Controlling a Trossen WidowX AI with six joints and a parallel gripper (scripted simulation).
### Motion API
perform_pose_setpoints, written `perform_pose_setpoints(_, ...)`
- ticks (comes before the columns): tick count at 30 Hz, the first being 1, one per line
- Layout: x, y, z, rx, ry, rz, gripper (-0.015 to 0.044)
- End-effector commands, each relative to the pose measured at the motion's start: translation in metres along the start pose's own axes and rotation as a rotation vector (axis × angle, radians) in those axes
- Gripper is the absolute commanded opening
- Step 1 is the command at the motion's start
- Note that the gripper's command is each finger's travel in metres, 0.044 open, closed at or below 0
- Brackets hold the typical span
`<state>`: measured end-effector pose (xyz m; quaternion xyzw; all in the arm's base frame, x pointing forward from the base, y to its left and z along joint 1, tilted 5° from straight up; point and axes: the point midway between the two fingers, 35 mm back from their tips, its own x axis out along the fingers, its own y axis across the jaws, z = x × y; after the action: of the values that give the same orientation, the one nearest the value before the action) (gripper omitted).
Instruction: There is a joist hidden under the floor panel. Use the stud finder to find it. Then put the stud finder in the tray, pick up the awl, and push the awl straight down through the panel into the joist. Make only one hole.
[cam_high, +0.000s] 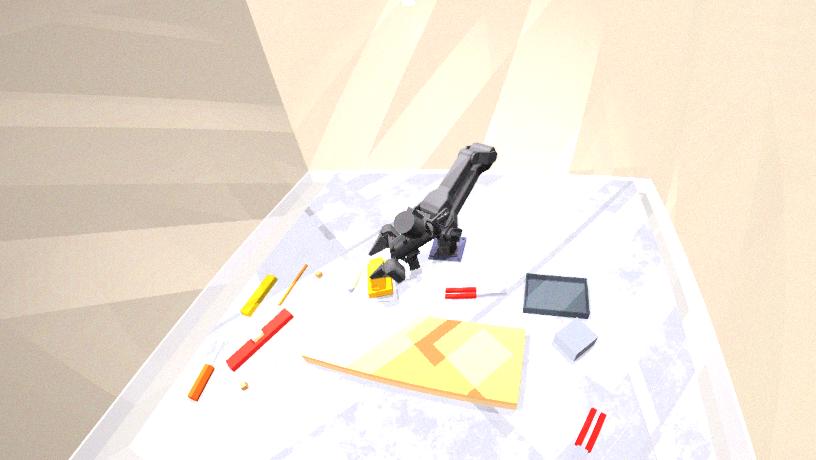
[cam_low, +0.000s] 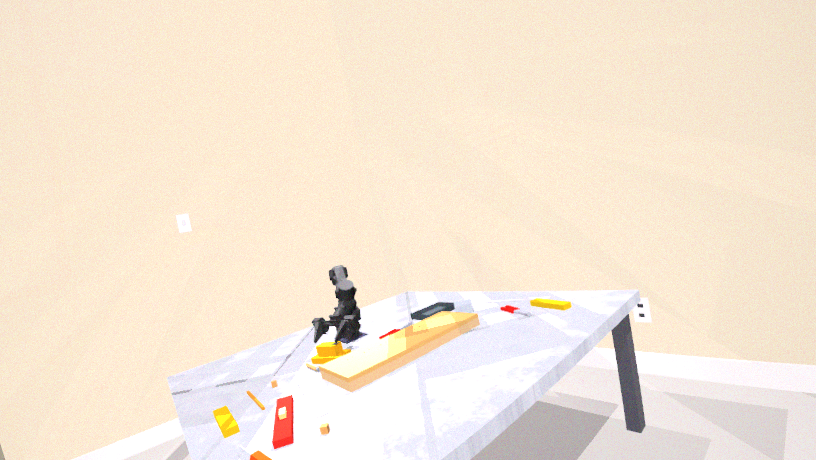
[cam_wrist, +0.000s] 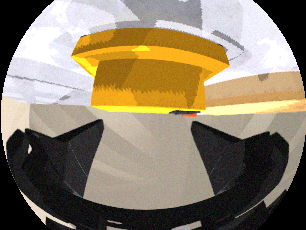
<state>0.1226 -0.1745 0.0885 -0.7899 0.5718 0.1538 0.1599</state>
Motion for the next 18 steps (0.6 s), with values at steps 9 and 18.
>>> perform_pose_setpoints(9,-0.033,0.001,-0.068,0.002,0.003,-0.001,0.0440)
perform_pose_setpoints(18,-0.016,-0.001,-0.050,0.270,-0.256,0.045,0.0440)
